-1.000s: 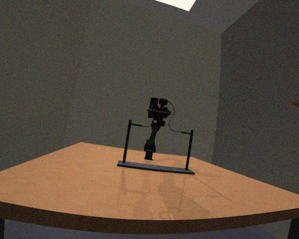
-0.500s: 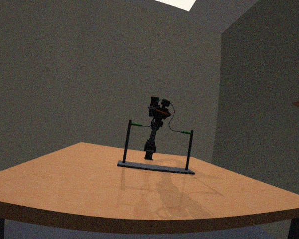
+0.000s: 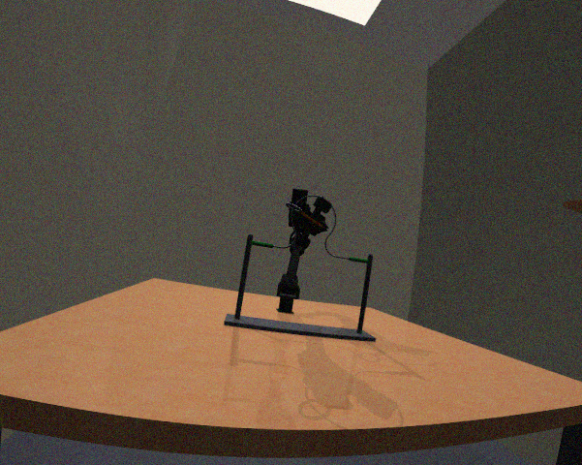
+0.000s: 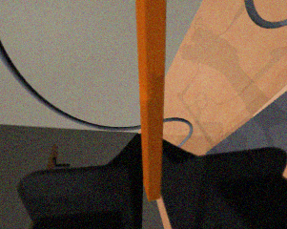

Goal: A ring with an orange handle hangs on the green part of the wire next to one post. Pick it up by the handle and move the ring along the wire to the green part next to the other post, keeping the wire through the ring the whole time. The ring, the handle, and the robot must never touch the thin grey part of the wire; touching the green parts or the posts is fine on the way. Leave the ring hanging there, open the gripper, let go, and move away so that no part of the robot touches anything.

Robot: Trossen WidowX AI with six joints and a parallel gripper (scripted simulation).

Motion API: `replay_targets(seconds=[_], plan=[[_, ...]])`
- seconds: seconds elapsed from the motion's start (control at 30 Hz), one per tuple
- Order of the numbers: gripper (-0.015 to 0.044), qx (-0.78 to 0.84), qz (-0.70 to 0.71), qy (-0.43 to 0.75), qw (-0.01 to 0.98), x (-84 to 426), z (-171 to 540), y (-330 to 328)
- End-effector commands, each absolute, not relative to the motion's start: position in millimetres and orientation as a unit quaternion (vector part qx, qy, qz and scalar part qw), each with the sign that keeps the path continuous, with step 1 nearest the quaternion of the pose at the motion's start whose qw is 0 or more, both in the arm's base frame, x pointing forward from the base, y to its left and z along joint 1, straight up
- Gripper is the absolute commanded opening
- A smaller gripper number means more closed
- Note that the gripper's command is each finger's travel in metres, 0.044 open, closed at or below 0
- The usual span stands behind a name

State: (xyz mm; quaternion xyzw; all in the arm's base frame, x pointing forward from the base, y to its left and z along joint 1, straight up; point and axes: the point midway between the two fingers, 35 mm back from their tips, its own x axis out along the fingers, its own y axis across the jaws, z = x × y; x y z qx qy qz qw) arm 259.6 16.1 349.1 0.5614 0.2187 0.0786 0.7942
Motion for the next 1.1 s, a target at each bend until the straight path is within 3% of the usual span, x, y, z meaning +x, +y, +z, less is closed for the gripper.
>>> replay_targets(seconds=[0.0, 1.07], plan=[[-0.0150, 0.541, 0.071, 0.221, 0.809, 260, 348, 15], [-0.0150, 0.349, 0.008, 0.240, 0.906, 260, 333, 5]])
